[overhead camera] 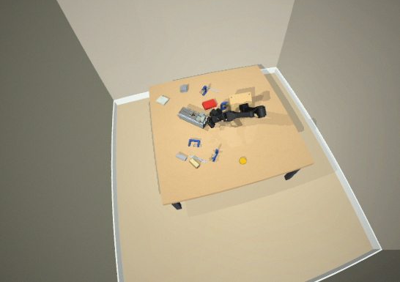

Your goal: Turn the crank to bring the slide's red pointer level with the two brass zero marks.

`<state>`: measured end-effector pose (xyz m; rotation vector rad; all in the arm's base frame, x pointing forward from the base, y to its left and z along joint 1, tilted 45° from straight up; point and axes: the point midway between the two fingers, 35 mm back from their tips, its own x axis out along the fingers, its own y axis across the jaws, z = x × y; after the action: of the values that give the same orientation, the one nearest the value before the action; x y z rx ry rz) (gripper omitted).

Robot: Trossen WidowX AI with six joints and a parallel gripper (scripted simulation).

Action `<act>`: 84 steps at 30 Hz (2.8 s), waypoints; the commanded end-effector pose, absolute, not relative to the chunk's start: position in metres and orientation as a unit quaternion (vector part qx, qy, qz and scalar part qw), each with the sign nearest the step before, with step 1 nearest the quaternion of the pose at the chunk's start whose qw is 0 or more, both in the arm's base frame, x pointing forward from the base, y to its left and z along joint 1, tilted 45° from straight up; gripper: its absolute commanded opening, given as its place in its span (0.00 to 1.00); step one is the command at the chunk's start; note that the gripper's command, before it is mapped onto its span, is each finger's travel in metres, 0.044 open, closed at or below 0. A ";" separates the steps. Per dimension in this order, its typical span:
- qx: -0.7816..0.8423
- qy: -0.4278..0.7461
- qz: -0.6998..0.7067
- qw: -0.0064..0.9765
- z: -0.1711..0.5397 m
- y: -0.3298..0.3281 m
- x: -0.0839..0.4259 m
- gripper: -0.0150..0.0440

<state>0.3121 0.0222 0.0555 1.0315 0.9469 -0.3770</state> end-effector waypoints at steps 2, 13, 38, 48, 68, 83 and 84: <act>0.470 0.442 -0.179 0.743 0.047 0.023 0.308 0.25; 0.470 0.442 -0.179 0.743 0.046 0.023 0.308 0.25; 0.470 0.442 -0.179 0.743 0.044 0.024 0.307 0.25; 0.470 0.442 -0.179 0.743 0.041 0.026 0.307 0.25; 0.470 0.442 -0.179 0.743 0.029 0.037 0.307 0.25; 0.471 0.442 -0.178 0.742 0.021 0.059 0.316 0.25; 0.471 0.442 -0.178 0.742 0.021 0.060 0.317 0.25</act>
<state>0.3127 0.0524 0.0231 1.0314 0.9608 -0.3972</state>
